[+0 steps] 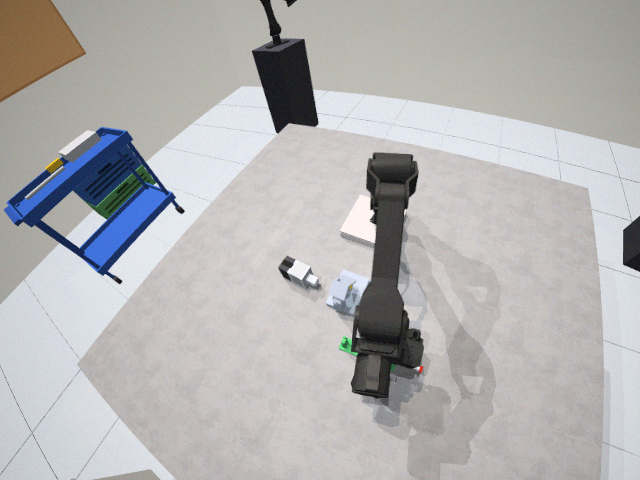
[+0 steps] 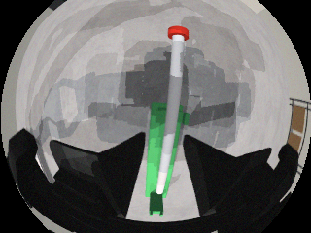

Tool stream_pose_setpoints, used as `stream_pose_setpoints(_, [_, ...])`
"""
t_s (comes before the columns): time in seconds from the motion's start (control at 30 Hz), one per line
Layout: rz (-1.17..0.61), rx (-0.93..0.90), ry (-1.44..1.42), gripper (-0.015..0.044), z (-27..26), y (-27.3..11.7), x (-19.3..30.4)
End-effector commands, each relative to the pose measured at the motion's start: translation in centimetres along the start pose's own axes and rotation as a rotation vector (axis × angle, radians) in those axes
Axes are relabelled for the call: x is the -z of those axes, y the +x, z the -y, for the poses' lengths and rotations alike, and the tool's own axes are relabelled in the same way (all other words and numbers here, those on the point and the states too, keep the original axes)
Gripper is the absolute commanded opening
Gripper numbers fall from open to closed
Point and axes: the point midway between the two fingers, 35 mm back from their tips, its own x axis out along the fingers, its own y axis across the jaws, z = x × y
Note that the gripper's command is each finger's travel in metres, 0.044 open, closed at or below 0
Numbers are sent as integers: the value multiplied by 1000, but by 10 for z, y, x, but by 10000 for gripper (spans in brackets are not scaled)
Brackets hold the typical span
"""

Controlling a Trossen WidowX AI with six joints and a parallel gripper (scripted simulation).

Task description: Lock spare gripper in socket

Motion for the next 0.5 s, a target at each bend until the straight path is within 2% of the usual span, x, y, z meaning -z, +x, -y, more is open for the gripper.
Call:
stream_pose_setpoints(0.0, [-5,2,3,154,0,2,1])
stream_pose_setpoints(0.2, [-5,2,3,0,0,2,1])
stream_pose_setpoints(0.47, [-4,2,2,0,0,1,1])
